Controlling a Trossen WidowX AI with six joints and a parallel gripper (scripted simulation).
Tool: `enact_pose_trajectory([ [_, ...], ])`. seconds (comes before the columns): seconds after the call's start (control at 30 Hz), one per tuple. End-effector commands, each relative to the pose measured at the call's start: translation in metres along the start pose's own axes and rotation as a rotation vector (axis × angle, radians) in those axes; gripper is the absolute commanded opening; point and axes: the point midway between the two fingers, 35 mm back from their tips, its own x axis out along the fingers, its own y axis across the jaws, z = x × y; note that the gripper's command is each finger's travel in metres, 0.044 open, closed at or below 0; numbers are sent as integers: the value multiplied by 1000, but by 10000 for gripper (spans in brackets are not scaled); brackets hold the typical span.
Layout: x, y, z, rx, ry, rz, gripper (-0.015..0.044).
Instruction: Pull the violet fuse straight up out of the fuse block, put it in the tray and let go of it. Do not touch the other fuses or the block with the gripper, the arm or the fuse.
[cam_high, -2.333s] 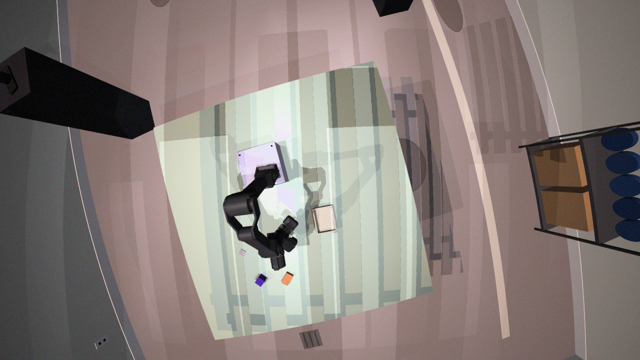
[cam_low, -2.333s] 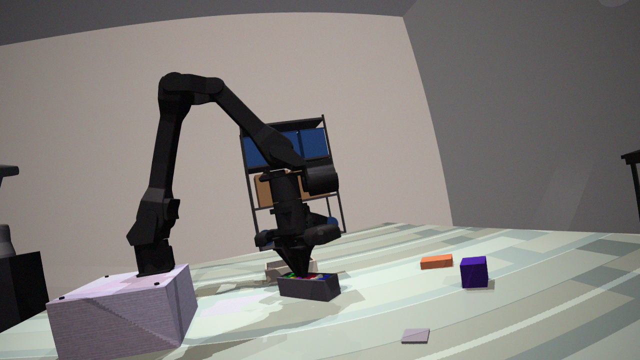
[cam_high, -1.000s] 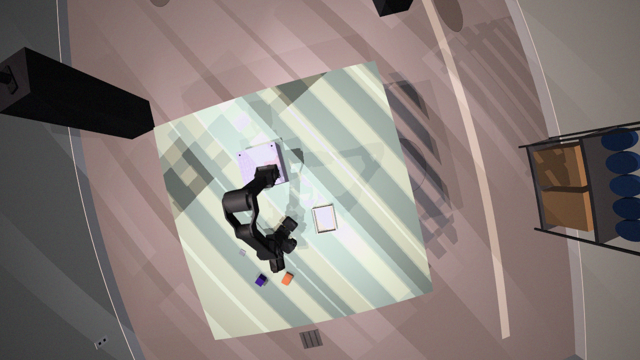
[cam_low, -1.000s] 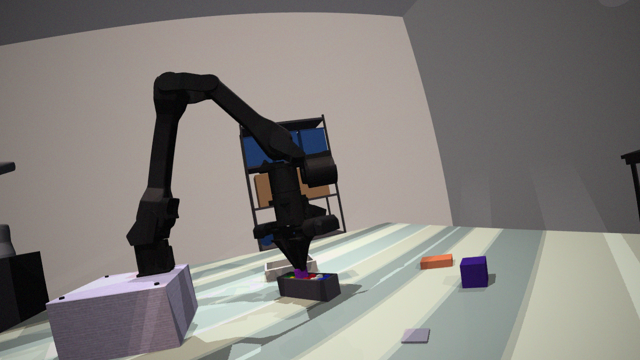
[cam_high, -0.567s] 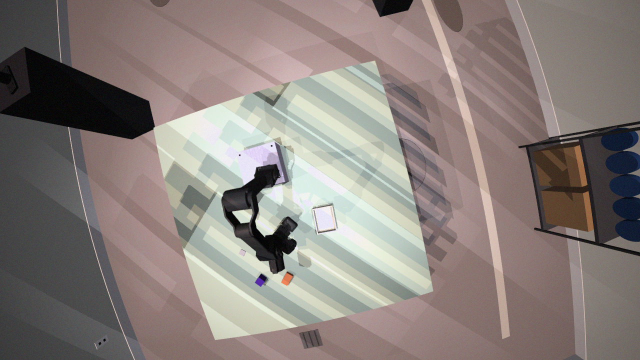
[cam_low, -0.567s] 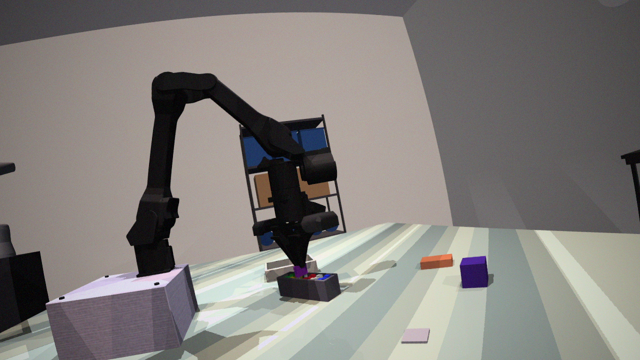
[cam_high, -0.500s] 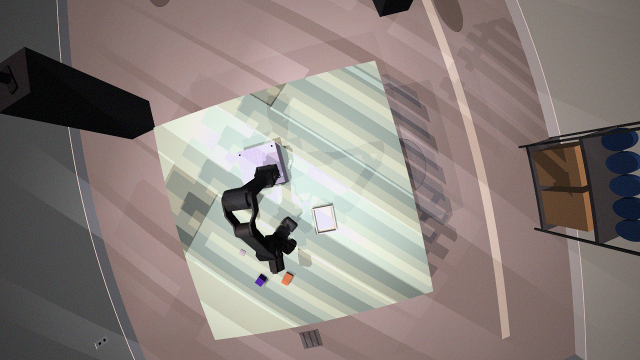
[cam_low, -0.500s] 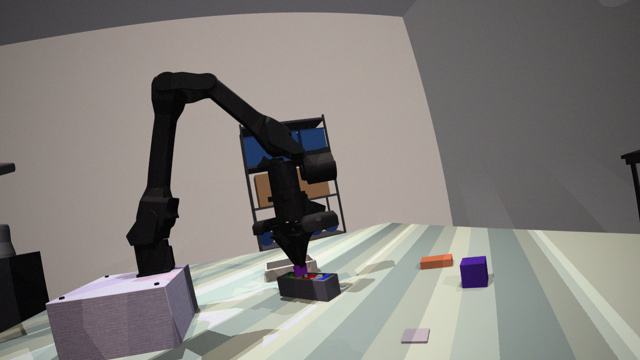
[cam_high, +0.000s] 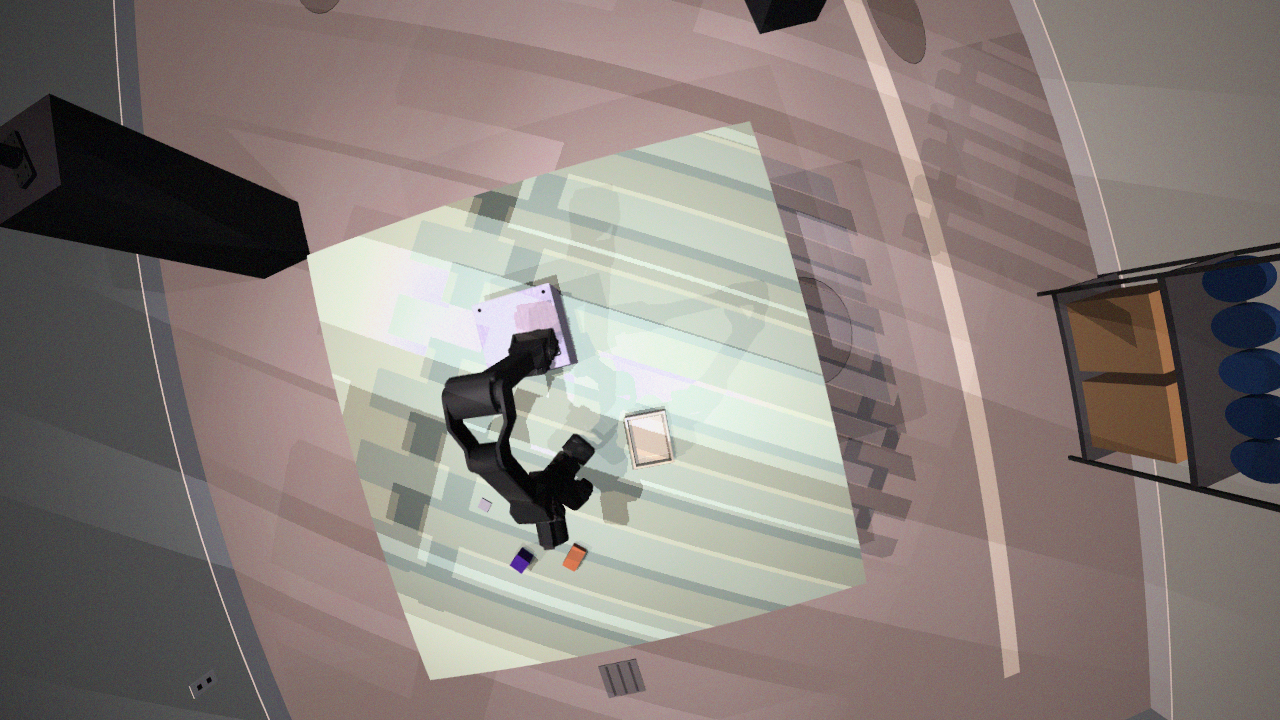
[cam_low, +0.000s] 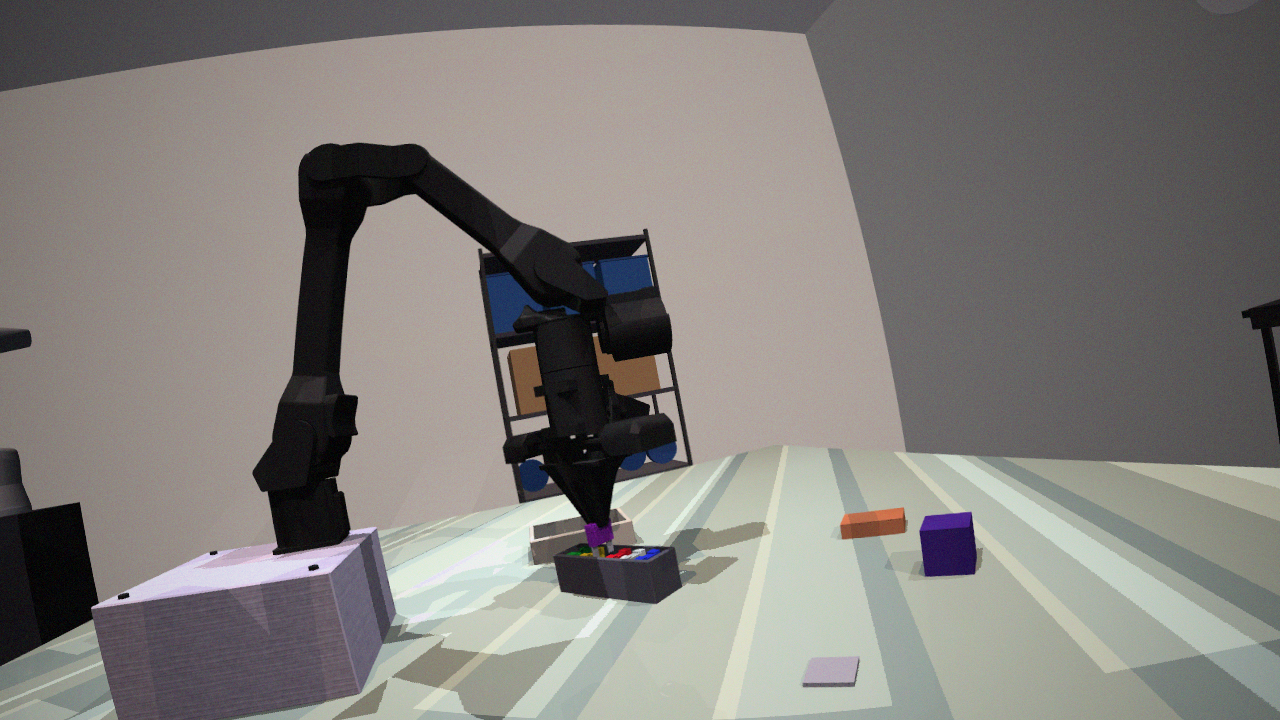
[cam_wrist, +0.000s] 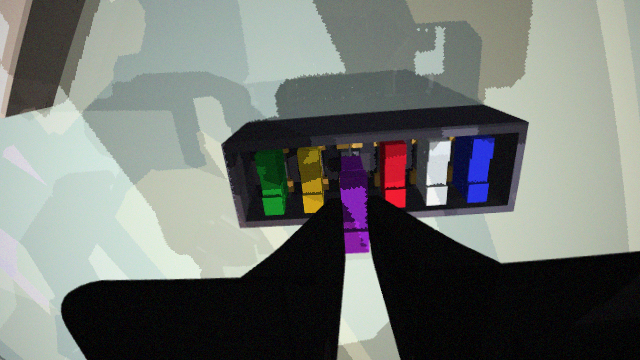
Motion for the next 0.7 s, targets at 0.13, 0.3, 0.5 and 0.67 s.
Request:
enact_pose_trajectory([
  [0.13,-5,-1,-1,-4,1,-6,0],
  [0.3,-8,-1,-1,-4,1,-7,0],
  [0.5,-17,-1,0,-4,1,-7,0],
  [0.67,-25,-1,0,-4,1,-7,0],
])
